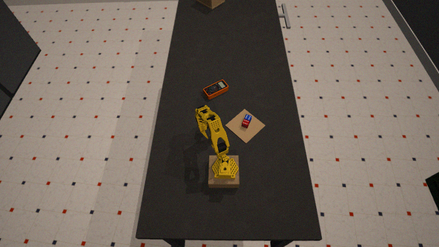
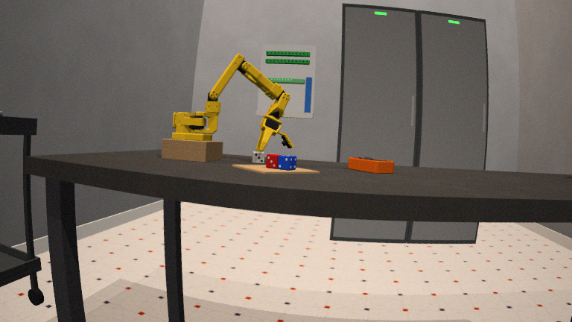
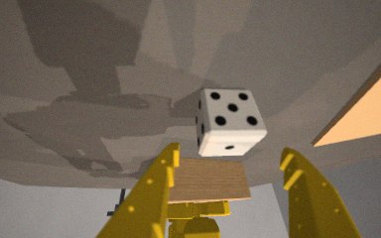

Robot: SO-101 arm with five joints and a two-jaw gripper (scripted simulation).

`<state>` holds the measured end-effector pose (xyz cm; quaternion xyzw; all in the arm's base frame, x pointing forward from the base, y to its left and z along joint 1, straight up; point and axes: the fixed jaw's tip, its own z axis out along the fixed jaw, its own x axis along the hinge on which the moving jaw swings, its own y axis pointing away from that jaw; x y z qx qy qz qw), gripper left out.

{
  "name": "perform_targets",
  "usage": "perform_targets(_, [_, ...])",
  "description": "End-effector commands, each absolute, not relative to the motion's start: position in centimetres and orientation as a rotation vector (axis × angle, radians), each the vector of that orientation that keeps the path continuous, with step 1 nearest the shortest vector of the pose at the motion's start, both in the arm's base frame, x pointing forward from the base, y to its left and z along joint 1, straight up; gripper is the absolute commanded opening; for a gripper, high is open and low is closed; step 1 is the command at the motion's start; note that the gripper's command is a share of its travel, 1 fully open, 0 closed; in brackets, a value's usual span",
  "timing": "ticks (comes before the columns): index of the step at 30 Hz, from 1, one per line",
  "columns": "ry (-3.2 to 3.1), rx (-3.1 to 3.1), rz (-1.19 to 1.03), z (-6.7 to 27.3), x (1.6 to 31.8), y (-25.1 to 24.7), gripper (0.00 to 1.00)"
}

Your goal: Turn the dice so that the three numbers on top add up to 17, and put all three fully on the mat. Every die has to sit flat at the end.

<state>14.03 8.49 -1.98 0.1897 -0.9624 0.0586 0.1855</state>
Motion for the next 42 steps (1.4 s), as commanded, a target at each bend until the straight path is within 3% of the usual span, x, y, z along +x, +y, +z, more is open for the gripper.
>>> perform_targets(1, [-2.707, 0.536, 0.170, -2.7, 13.9, 8.6, 0.35])
perform_targets(42, [-2.705, 0.534, 0.163, -3.8, 13.9, 8.4, 0.31])
